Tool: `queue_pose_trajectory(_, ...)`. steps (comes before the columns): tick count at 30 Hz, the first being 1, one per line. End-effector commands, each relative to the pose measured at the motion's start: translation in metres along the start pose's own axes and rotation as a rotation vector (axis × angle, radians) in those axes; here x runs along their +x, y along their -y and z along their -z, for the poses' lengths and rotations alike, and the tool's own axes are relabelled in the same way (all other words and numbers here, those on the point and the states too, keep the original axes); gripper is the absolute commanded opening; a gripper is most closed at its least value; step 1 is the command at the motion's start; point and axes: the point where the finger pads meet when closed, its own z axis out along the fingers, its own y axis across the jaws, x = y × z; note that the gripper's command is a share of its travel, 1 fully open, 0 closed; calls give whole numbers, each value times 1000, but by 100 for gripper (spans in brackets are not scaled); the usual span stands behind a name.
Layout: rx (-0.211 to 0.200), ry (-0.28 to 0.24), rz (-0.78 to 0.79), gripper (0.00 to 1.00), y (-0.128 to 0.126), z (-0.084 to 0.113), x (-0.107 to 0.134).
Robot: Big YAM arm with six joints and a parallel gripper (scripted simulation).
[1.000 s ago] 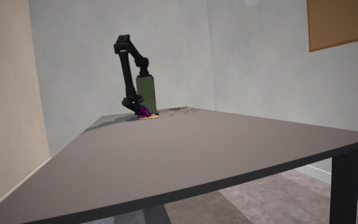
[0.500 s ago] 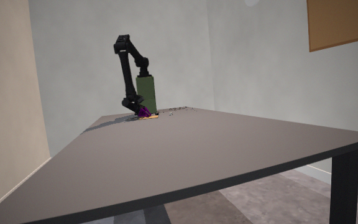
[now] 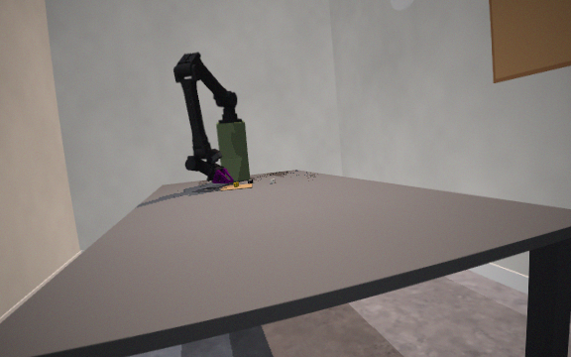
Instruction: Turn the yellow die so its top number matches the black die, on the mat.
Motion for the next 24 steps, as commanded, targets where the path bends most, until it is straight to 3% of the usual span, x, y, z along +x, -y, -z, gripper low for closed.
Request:
queue_pose_trajectory(1, -3, 4, 53, 34, 4, 13, -12)
queue_pose_trajectory(4, -25, 7, 63, 34, 0, 7, -16)
queue_pose_trajectory(12, -9, 3, 51, 34, 1, 16, -16)
queue_pose_trajectory(24, -11, 3, 54, 34, -1, 33, -52)
